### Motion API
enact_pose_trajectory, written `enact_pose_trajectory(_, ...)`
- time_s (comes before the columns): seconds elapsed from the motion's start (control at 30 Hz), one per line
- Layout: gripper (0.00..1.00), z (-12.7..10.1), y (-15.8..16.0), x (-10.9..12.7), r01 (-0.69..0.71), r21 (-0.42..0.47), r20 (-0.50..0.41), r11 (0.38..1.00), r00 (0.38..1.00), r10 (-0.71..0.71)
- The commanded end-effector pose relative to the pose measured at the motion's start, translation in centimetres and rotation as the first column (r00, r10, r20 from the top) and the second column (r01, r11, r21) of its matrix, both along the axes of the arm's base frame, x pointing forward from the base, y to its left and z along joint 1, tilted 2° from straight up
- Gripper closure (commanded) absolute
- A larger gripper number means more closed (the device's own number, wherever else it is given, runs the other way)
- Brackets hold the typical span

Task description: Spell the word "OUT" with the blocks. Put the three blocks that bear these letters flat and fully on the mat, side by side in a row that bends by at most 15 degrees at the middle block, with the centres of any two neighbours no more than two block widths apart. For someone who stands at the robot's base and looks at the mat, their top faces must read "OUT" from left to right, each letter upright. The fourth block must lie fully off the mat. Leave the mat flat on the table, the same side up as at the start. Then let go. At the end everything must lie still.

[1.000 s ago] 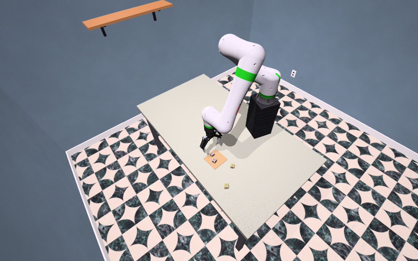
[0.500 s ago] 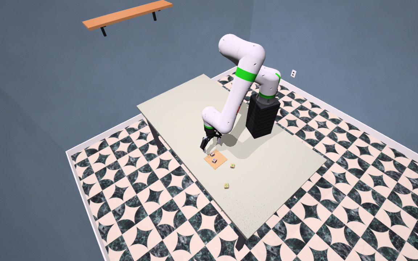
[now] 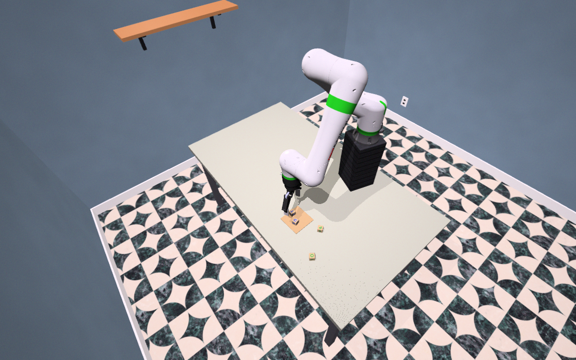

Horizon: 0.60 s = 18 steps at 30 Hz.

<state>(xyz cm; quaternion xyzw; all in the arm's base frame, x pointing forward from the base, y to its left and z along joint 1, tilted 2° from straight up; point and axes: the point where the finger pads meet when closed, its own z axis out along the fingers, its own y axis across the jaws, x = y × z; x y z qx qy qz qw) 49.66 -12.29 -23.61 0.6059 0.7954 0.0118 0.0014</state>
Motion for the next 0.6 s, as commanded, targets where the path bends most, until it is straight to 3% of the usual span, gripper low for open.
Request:
enact_pose_trajectory(0.0,0.00,0.0,0.2,0.2,-0.079,0.012,0.002,0.997,0.997,0.079)
enact_pose_trajectory(0.03,0.00,0.0,0.5,0.3,-0.165,0.011,0.005,0.986,0.986,0.165)
enact_pose_trajectory(0.23,0.00,0.0,0.9,0.6,-0.321,0.007,0.009,0.947,0.947,0.321)
enact_pose_trajectory(0.5,0.00,0.0,1.7,1.1,-0.532,0.000,0.014,0.847,0.847,0.532)
enact_pose_trajectory(0.57,0.00,0.0,1.7,1.1,-0.532,0.000,0.014,0.847,0.847,0.532)
